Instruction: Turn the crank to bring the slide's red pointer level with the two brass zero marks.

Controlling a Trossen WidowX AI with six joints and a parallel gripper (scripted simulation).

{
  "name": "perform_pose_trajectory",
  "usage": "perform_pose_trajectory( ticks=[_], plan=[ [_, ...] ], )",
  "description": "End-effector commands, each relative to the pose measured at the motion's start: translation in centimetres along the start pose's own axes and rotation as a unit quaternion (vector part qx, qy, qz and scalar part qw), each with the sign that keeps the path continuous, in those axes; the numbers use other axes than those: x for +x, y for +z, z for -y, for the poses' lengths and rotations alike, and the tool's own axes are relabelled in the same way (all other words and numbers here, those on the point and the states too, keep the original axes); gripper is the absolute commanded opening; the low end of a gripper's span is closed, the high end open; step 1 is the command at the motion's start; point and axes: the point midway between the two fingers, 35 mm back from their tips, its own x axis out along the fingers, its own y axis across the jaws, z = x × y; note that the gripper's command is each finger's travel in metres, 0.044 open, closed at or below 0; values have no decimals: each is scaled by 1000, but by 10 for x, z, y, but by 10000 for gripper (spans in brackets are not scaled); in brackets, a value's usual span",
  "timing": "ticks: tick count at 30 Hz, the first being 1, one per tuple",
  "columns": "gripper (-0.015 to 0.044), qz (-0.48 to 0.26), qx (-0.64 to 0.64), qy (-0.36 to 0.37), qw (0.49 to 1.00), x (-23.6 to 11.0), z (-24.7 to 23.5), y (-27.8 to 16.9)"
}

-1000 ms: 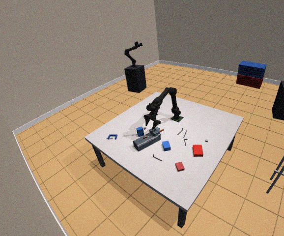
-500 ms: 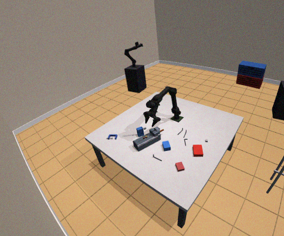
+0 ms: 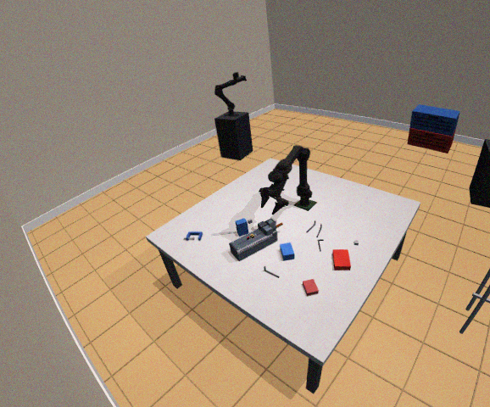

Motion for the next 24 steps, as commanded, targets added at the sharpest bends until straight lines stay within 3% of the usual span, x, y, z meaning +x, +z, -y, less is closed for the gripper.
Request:
perform_pose_trajectory(
  ticks=[1,12,24],
  plan=[
    [440,15,6,-12,1000,-12,-2,-16],
    [440,47,17,-31,998,-32,-6,-48],
    [440,47,17,-31,998,7,-7,-74]
  ],
)
